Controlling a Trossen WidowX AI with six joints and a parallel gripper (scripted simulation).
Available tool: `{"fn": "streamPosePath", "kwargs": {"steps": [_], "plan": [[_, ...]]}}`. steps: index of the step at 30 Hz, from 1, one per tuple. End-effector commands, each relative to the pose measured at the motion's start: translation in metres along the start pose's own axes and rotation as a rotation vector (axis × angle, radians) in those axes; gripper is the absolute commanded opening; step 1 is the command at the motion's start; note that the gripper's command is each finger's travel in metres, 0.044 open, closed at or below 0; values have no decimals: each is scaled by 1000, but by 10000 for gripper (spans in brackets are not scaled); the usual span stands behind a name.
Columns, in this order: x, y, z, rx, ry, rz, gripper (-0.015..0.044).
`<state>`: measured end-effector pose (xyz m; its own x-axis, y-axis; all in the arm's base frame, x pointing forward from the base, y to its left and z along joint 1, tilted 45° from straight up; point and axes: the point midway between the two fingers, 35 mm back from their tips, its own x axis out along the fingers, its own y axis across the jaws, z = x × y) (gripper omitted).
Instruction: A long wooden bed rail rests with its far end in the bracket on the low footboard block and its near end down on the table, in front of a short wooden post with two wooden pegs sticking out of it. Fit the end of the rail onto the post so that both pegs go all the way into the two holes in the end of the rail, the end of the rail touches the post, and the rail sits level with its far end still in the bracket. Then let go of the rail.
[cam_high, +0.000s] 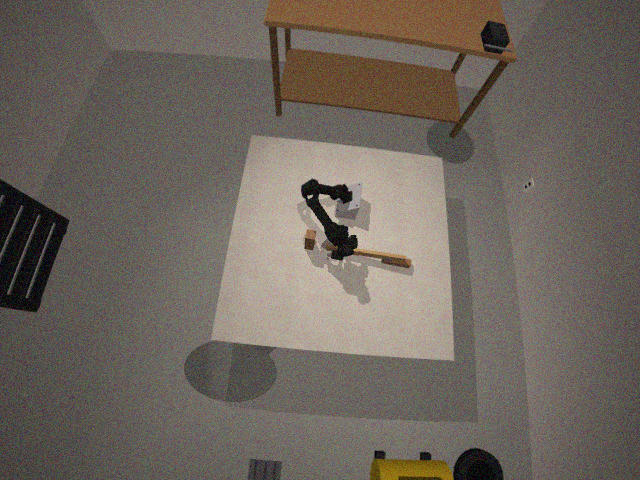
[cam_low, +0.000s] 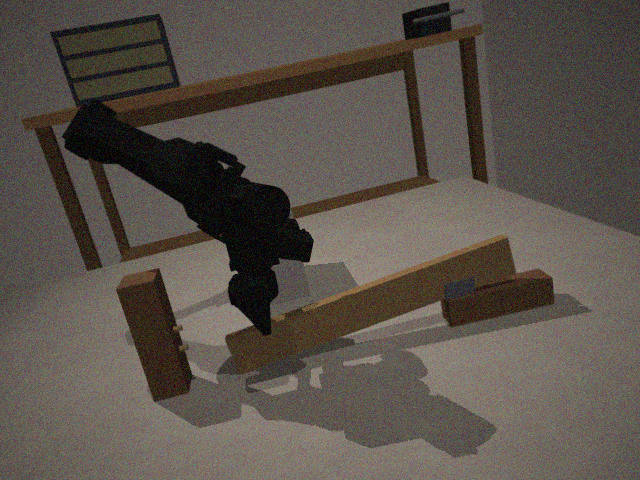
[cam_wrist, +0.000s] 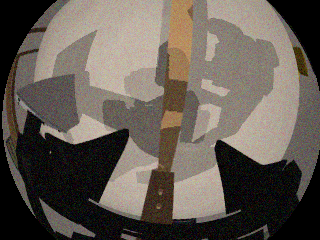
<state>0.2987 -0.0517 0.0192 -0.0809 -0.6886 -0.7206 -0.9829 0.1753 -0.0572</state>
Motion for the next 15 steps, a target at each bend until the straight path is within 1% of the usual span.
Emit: {"fn": "streamPosePath", "kwargs": {"steps": [1, 15], "plan": [[9, 2, 1, -10, 6, 5, 440], [32, 2, 0, -10, 7, 4, 440]]}}
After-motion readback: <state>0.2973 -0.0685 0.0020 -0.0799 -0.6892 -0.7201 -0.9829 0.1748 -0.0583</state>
